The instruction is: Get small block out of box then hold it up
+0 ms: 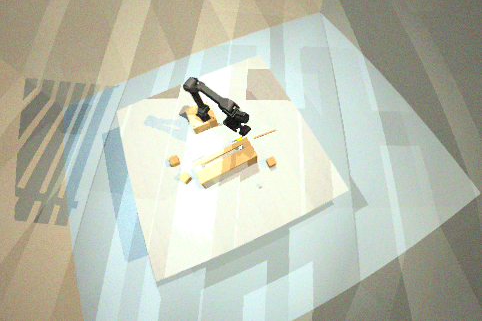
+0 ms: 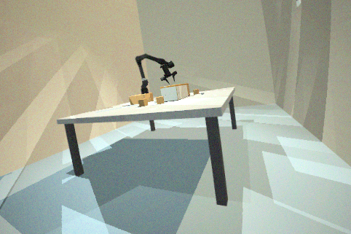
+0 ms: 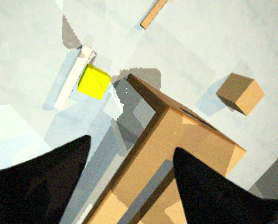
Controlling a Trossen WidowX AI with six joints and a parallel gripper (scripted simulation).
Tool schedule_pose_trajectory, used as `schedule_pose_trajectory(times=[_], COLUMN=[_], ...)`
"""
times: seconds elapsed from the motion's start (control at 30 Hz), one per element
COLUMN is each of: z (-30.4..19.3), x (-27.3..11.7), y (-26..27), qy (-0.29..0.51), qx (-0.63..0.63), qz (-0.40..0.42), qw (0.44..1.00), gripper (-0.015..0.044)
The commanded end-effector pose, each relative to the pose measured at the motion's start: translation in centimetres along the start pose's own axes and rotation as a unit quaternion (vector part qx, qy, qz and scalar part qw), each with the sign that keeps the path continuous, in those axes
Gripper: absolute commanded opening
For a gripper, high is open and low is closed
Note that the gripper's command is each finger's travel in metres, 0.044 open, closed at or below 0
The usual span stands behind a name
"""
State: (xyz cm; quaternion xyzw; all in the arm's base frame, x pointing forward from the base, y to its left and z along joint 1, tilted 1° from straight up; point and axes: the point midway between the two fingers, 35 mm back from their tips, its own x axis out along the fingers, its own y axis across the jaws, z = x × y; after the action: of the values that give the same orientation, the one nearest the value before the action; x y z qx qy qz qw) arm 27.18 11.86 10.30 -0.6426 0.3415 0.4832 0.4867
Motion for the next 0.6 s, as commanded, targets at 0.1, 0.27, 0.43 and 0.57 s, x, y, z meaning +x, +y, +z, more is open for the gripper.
schedule_pose_trajectory(times=[0.1, 0.27, 0.43, 0.57], z=[0.67, 0.72, 0.72, 0.72], x=[-0.78, -0.82, -0.82, -0.82], y=[0.94, 0.95, 0.95, 0.95], qy=[0.066, 0.070, 0.070, 0.070], qx=[-0.516, -0.556, -0.556, -0.556], qz=[-0.014, -0.012, -0.012, -0.012], qw=[0.854, 0.828, 0.828, 0.828], gripper=[0.0285, 0.0285, 0.0285, 0.0285])
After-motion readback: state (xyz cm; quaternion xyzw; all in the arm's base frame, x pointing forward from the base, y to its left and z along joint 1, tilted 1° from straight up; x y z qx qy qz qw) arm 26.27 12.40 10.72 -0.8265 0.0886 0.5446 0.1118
